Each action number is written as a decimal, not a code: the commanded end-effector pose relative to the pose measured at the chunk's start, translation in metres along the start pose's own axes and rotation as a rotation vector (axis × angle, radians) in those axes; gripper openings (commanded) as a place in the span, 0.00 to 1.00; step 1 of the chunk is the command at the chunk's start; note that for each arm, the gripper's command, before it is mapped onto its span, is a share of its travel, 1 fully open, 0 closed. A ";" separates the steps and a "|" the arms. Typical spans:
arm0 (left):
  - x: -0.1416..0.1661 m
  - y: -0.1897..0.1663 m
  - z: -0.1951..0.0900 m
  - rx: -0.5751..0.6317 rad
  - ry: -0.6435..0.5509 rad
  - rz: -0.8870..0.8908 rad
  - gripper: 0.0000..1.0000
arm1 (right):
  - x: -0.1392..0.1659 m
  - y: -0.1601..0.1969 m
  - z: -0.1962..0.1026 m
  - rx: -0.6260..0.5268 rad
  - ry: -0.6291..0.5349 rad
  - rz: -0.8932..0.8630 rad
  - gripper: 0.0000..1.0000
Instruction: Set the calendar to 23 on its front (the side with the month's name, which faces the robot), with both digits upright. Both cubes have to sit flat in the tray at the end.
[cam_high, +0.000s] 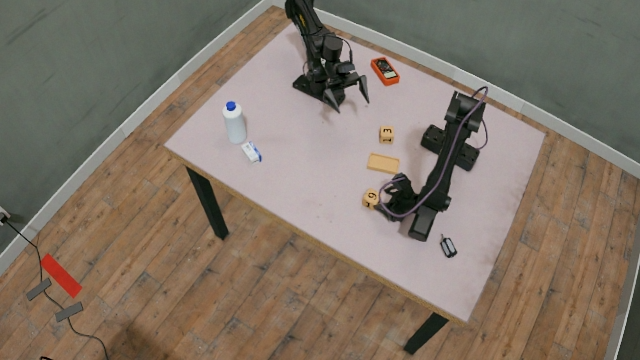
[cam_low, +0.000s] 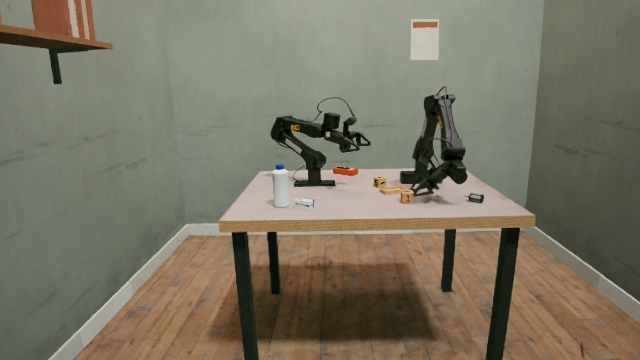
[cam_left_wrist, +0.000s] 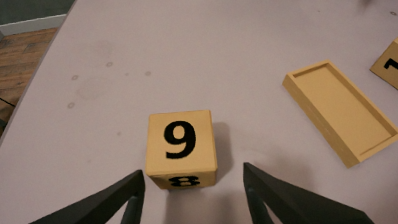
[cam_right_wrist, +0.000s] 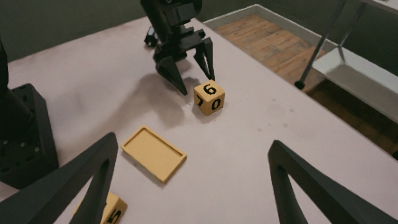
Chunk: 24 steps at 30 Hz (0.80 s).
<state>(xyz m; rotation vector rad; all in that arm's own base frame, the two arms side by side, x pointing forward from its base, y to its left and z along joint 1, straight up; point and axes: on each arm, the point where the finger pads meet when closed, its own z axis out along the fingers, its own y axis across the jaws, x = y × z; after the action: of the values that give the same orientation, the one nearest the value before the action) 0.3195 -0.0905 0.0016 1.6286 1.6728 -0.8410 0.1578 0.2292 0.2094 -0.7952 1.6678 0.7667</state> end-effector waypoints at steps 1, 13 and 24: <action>-0.008 0.002 0.003 -0.019 -0.022 0.008 0.69 | 0.002 0.003 0.001 -0.009 0.006 -0.001 1.00; -0.008 0.002 0.021 -0.018 -0.023 0.007 0.69 | 0.002 0.003 0.001 -0.009 0.006 -0.001 1.00; -0.006 0.001 0.035 -0.013 -0.024 0.001 0.69 | 0.002 0.003 0.001 -0.009 0.006 -0.001 1.00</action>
<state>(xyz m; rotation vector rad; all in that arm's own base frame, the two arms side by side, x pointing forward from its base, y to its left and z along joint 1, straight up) 0.3237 -0.1143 -0.0108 1.6307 1.6636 -0.8165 0.1578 0.2292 0.2094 -0.7952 1.6678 0.7667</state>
